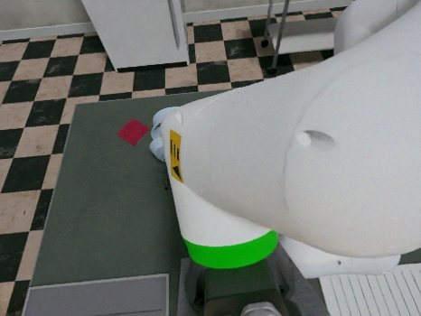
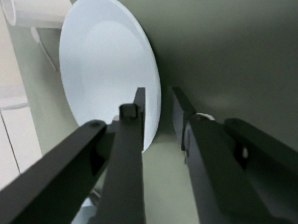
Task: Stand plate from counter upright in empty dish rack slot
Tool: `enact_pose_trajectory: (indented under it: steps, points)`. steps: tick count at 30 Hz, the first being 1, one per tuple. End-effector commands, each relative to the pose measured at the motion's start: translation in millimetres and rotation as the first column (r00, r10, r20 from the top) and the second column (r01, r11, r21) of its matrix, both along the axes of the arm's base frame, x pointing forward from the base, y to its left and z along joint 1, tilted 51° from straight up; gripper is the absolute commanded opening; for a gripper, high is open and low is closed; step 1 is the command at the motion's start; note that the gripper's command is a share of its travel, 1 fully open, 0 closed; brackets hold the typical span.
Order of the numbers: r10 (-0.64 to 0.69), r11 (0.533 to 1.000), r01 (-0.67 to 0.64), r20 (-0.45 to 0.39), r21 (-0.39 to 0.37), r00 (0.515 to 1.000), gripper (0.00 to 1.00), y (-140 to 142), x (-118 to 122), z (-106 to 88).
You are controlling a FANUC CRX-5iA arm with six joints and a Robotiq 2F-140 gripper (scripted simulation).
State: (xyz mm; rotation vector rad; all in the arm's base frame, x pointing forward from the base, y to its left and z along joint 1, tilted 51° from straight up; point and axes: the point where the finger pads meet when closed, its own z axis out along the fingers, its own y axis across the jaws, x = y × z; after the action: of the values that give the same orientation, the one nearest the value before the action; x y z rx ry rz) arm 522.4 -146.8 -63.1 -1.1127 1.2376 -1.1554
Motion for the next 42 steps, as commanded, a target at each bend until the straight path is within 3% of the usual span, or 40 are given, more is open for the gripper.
enact_pose_trajectory:
  steps: [1, 42]
  points:
    - [0.000, 1.000, 0.000, 0.000, 0.000, 1.000, 0.24, -0.2, 1.4, 0.2]
    - [0.000, 1.000, 0.000, 0.000, 0.000, 1.000, 0.24, -0.3, 14.2, 0.6]
